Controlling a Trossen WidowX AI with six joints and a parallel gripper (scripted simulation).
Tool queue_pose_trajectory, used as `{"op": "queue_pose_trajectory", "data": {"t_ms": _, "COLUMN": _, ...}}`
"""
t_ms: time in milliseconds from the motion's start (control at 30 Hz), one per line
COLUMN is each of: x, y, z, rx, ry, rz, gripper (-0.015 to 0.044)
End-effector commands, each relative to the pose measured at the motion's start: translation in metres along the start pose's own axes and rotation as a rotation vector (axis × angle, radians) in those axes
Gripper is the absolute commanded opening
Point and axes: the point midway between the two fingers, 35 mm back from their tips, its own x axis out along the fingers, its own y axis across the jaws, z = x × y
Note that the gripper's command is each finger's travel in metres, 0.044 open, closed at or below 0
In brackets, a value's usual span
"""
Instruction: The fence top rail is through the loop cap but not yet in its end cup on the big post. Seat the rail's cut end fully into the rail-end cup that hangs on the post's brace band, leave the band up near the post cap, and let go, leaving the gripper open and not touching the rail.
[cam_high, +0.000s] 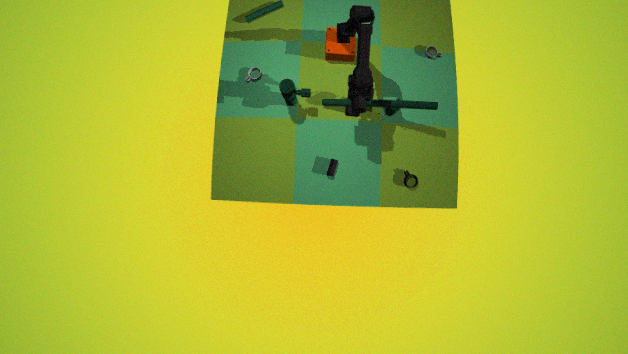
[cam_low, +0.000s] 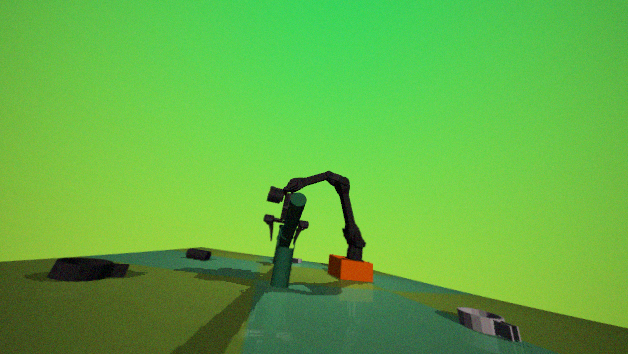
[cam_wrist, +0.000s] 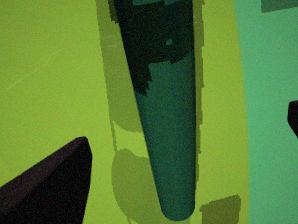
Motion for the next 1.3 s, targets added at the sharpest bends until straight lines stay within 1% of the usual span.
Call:
{"op": "queue_pose_trajectory", "data": {"t_ms": 0, "x": 0.013, "y": 0.002, "z": -0.001, "rx": -0.002, "ry": 0.005, "rz": 0.008, "gripper": 0.0440}}
{"op": "queue_pose_trajectory", "data": {"t_ms": 233, "x": 0.017, "y": 0.001, "z": -0.001, "rx": -0.002, "ry": 0.005, "rz": 0.008, "gripper": 0.0440}}
{"op": "queue_pose_trajectory", "data": {"t_ms": 1267, "x": 0.067, "y": 0.002, "z": -0.001, "rx": -0.002, "ry": 0.005, "rz": 0.008, "gripper": 0.0440}}
